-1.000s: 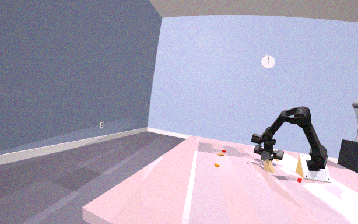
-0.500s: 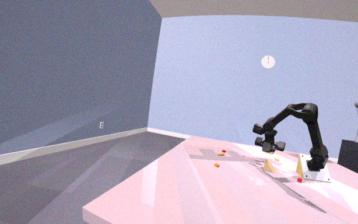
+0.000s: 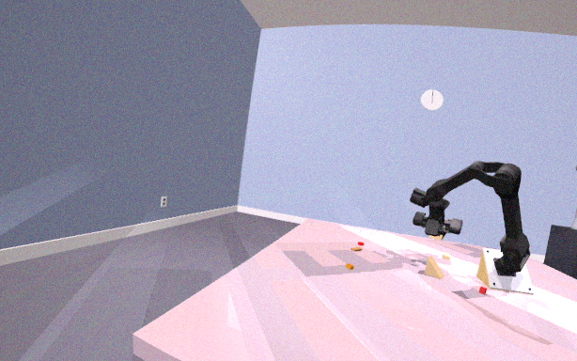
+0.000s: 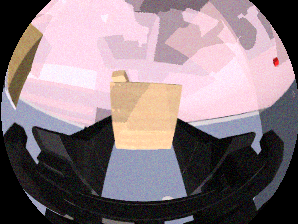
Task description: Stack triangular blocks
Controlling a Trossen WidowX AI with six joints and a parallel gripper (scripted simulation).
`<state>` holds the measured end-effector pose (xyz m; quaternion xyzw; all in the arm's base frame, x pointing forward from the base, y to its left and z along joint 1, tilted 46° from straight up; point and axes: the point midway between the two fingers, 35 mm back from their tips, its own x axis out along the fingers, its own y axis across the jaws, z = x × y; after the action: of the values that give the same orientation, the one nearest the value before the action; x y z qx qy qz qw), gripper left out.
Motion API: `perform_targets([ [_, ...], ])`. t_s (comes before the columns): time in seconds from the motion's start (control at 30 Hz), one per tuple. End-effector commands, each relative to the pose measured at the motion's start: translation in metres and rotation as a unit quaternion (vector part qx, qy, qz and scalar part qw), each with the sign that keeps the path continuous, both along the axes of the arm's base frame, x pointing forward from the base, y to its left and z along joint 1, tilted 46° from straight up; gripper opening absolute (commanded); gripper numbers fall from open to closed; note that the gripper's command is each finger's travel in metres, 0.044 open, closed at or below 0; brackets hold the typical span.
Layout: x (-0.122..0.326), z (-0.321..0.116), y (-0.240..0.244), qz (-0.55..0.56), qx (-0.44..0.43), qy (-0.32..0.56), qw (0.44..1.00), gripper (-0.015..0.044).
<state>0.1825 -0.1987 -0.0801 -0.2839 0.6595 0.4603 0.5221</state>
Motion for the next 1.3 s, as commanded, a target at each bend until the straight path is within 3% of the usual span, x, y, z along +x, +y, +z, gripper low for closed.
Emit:
perform_targets([
  [0.0, 0.002, 0.002, -0.003, 0.003, -0.005, -0.002, 1.0, 0.0],
  [0.63, -0.006, -0.006, -0.004, -0.262, 0.041, 0.031, 0.964, 0.0],
  [1.27, -0.011, -0.009, -0.011, -0.536, 0.09, 0.108, 0.832, 0.0],
])
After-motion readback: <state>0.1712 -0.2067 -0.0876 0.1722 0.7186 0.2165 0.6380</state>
